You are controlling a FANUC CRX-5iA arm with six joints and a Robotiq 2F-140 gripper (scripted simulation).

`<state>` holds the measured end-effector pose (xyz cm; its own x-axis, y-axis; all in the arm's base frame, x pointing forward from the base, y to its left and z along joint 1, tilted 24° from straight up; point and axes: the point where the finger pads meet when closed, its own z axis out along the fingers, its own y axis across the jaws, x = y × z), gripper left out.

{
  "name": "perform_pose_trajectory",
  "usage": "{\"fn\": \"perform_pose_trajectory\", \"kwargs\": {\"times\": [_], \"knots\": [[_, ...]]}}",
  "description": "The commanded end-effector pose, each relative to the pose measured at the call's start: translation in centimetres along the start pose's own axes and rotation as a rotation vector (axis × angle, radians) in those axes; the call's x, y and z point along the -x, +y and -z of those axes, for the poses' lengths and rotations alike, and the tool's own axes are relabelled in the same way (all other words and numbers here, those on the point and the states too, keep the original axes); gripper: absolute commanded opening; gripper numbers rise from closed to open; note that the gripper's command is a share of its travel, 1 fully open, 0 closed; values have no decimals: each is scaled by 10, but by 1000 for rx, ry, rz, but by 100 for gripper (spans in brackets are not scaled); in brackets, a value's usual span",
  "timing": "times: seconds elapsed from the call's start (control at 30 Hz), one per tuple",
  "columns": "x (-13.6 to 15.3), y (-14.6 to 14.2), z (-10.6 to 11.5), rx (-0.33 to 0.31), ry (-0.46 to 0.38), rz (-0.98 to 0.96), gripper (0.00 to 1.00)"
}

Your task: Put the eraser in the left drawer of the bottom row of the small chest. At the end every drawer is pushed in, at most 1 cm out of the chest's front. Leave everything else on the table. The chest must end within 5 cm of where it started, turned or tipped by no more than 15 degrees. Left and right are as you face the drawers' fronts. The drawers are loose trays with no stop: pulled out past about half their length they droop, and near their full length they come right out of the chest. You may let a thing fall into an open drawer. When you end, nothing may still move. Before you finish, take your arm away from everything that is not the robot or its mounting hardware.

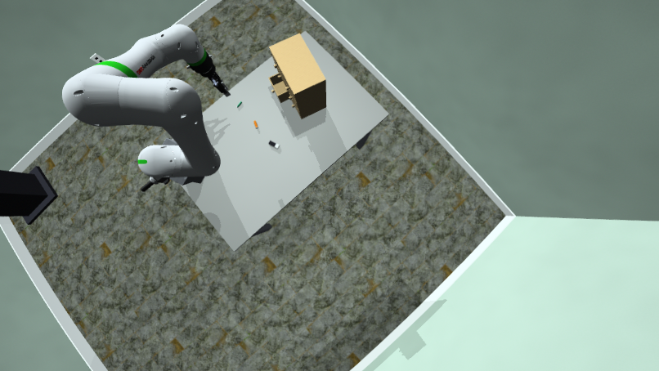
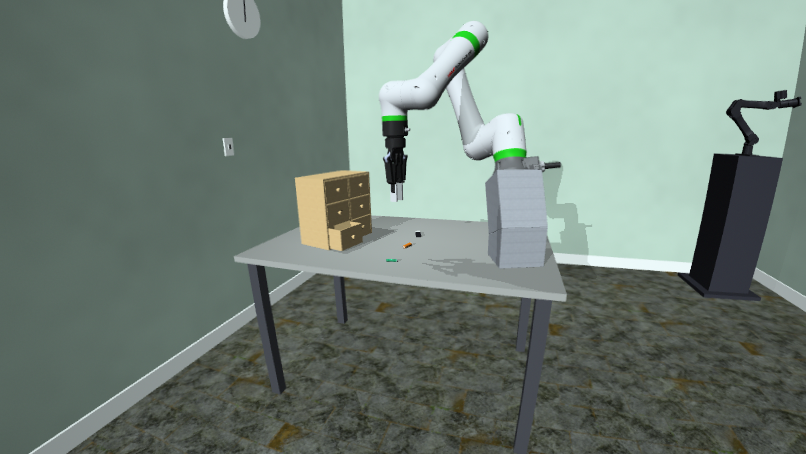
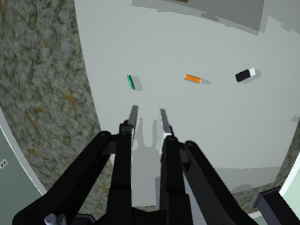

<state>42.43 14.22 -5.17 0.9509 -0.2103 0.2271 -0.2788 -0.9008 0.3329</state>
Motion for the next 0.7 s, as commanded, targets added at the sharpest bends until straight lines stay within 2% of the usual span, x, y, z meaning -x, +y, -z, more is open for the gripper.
{"fn": "perform_pose_trajectory", "kwargs": {"times": [0.0, 0.1, 0.17, 0.23, 0.27, 0.3, 0.33, 0.37, 0.4, 0.47, 0.5, 0.57, 0.6, 0.67], "knots": [[-2, 1, -1, 0, 1, -6, 20], [-18, 19, -12, -1, 5, -75, 20], [-40, 46, -29, -2, 10, -174, 20], [-40, 46, -29, -2, 10, -174, 20], [-52, 64, -39, -2, 12, -238, 20], [-52, 64, -39, -2, 12, -238, 20], [-64, 85, -51, -2, 15, -308, 20], [-64, 85, -51, -2, 15, -308, 20], [-75, 109, -64, -2, 17, -383, 20], [-75, 109, -64, -2, 17, -383, 20], [-84, 134, -77, -2, 18, -461, 20], [-84, 134, -77, -2, 18, -461, 20], [-90, 160, -90, -1, 18, -539, 20], [-90, 160, -90, -1, 18, -539, 20]]}}
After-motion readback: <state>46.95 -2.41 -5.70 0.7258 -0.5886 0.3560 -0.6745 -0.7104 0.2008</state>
